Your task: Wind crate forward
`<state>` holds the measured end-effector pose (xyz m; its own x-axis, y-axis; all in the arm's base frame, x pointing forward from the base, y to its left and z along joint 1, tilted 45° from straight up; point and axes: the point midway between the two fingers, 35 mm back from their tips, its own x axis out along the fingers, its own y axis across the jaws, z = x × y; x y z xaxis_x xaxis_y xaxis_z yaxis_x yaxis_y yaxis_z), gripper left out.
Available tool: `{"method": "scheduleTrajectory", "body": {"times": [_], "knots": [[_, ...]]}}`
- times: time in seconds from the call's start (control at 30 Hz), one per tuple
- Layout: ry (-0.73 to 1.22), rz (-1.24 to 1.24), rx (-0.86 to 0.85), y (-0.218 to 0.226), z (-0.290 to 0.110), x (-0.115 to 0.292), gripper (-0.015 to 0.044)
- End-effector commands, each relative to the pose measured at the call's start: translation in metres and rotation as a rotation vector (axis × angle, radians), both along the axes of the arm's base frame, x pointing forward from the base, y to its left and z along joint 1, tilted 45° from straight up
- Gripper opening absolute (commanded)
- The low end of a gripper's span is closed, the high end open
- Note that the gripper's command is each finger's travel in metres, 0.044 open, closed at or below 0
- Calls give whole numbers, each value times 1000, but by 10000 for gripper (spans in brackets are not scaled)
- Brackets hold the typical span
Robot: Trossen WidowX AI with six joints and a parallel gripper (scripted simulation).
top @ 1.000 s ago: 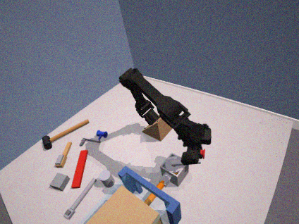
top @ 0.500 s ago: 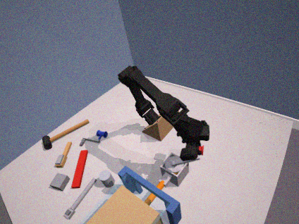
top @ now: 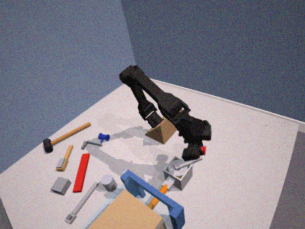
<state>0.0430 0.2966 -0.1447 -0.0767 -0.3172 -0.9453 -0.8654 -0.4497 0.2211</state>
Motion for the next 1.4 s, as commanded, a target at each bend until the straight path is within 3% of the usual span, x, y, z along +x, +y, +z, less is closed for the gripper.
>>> {"method": "scheduleTrajectory", "body": {"times": [0.0, 1.37], "knots": [[2, -2, -43, -17, 8, -4, 0], [2, -2, -47, -54, 42, -2, 0]]}}
